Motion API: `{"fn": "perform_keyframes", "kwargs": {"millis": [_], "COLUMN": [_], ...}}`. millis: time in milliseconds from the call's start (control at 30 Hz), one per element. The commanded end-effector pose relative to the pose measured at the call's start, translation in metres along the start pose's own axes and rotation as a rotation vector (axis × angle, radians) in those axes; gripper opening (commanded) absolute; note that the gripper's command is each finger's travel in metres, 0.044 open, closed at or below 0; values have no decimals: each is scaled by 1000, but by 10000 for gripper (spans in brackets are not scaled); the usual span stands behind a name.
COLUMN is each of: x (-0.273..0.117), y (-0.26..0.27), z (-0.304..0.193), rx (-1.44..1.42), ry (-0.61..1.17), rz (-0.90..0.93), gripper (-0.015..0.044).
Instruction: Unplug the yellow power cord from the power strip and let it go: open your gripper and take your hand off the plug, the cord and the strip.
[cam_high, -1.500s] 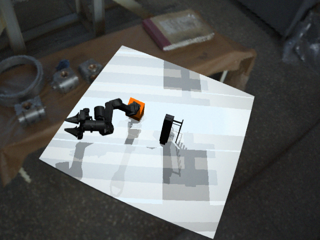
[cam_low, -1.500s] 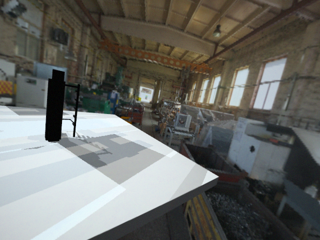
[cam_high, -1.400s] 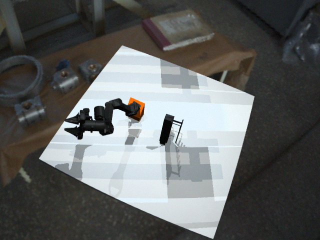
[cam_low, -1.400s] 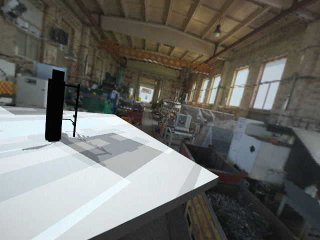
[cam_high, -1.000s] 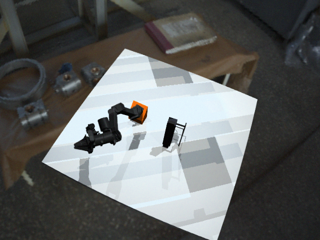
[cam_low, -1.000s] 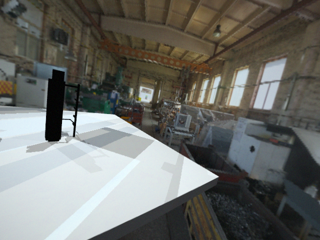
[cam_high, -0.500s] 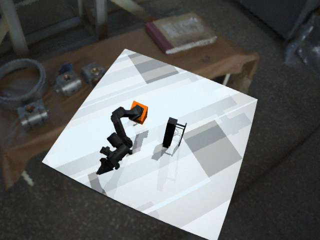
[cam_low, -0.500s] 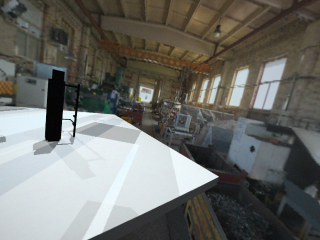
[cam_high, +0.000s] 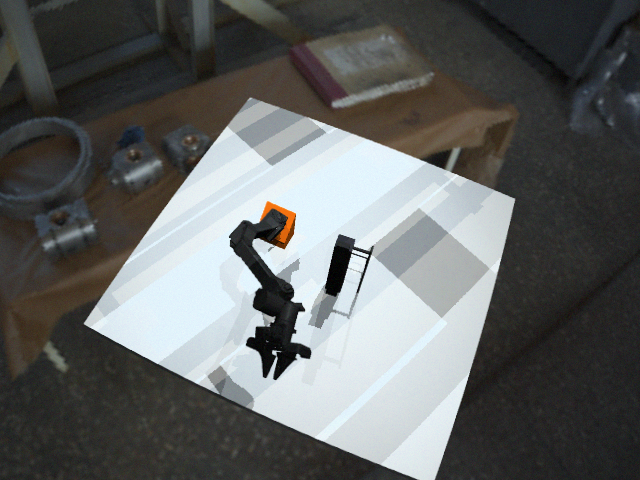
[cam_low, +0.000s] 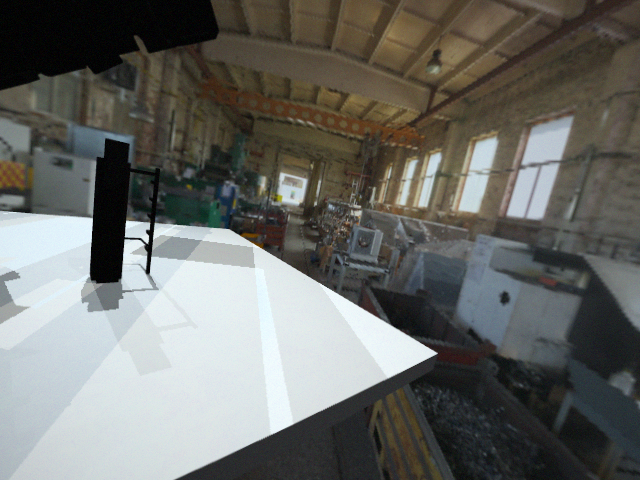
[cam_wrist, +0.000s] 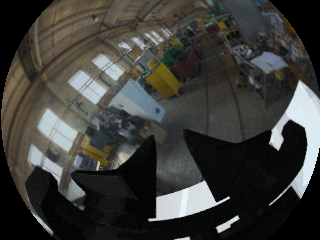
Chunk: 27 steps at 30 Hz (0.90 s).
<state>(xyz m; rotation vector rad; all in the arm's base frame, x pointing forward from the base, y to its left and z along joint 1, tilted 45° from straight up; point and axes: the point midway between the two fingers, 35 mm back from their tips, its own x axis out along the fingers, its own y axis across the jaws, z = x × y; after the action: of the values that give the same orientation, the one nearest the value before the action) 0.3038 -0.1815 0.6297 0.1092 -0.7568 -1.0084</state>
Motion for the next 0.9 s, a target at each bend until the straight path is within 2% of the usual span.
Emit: {"fn": "perform_keyframes", "kwargs": {"millis": [0, 400, 867], "x": [-17, -107, -275], "y": [32, 100, 128], "z": [-58, -195, -313], "rx": [-148, -542, -1034], "ry": [146, 477, 747], "rz": [96, 418, 905], "gripper": [160, 160, 160]}}
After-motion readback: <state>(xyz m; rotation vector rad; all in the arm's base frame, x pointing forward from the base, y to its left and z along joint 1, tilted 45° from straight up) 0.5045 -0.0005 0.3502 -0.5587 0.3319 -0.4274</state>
